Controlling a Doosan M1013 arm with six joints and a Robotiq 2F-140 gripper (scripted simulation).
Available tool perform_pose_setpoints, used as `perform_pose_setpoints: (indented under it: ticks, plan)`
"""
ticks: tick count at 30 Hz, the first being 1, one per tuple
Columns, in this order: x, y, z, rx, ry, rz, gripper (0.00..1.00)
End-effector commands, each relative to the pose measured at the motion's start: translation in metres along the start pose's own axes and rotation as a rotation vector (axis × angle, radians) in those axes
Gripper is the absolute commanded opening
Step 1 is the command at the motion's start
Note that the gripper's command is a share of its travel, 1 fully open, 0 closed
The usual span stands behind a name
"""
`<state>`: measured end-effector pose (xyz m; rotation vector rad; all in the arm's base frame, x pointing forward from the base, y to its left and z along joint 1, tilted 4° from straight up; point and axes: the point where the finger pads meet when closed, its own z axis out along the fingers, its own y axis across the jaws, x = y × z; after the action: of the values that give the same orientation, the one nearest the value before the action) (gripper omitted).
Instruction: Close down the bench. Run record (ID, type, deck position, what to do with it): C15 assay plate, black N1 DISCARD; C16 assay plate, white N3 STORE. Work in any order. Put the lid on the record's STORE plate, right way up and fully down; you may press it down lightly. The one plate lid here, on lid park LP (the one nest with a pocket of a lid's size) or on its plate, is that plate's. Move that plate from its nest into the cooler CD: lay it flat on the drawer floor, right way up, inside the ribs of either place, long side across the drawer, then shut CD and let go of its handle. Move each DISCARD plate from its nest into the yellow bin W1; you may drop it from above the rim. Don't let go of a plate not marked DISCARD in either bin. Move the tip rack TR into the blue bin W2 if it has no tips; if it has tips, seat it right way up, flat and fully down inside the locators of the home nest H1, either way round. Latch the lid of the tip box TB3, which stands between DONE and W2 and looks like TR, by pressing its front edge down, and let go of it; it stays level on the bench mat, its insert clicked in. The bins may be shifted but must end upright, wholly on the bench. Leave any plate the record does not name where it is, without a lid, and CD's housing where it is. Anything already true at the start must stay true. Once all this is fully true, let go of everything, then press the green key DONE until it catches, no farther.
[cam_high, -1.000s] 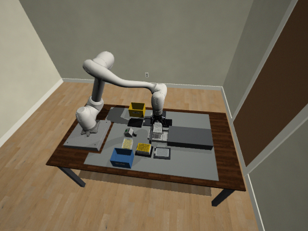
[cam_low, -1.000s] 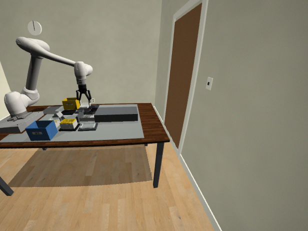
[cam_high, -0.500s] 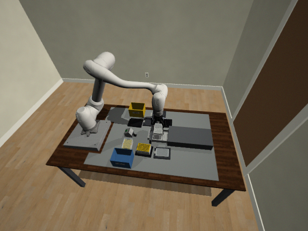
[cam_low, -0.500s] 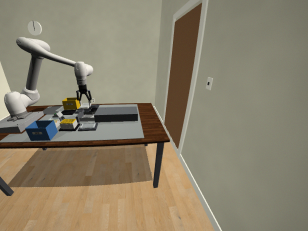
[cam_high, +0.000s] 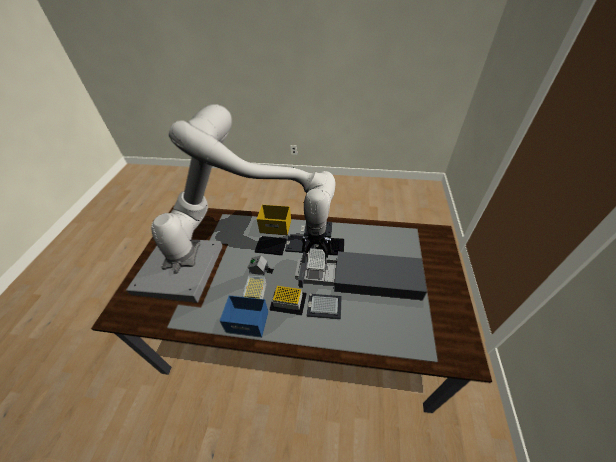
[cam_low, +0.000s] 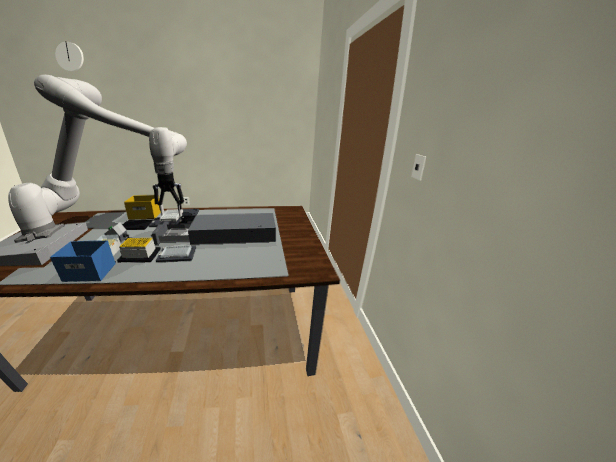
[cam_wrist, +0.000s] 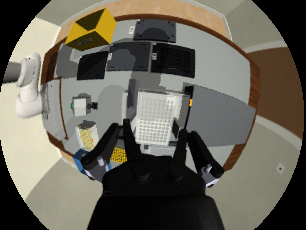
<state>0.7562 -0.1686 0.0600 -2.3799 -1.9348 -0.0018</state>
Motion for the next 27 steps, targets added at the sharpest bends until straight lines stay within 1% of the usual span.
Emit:
perform_pose_setpoints:
  ticks: [1, 27]
  plan:
    - [0.0, 0.0, 0.001, 0.0, 0.0, 0.0, 0.0]
    - [0.0, 0.0, 0.032, 0.0, 0.0, 0.0, 0.0]
